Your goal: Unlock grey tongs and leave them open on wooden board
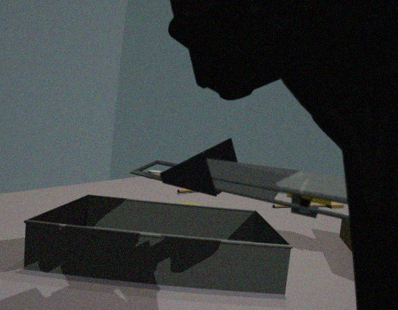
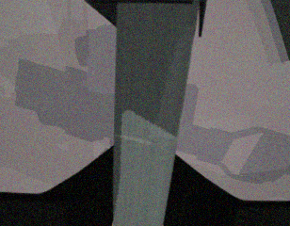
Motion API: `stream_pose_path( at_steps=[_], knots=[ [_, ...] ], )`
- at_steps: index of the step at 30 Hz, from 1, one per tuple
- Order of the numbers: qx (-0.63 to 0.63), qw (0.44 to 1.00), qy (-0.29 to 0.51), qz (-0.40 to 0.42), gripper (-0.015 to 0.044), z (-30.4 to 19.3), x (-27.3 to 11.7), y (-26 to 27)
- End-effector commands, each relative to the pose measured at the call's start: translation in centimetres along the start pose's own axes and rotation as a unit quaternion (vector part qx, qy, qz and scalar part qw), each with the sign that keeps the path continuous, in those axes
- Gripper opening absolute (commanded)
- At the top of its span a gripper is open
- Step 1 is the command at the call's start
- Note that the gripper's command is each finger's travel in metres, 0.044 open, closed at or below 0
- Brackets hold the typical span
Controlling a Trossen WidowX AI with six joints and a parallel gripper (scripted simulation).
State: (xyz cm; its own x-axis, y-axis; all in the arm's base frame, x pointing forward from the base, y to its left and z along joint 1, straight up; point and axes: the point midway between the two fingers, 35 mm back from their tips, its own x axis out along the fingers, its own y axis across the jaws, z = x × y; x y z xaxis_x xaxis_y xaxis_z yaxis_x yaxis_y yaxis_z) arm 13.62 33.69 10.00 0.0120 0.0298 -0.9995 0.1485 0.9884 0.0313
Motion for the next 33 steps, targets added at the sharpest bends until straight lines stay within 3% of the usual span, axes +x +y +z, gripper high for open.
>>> stream_pose_path(
  at_steps=[1, 33],
  knots=[
    [-0.037, 0.999, 0.001, 0.0, -0.015, -2.1, -0.1, 0.5],
    [-0.36, 0.933, 0.011, 0.004, -0.015, -21.9, -0.3, -1.0]
  ],
)
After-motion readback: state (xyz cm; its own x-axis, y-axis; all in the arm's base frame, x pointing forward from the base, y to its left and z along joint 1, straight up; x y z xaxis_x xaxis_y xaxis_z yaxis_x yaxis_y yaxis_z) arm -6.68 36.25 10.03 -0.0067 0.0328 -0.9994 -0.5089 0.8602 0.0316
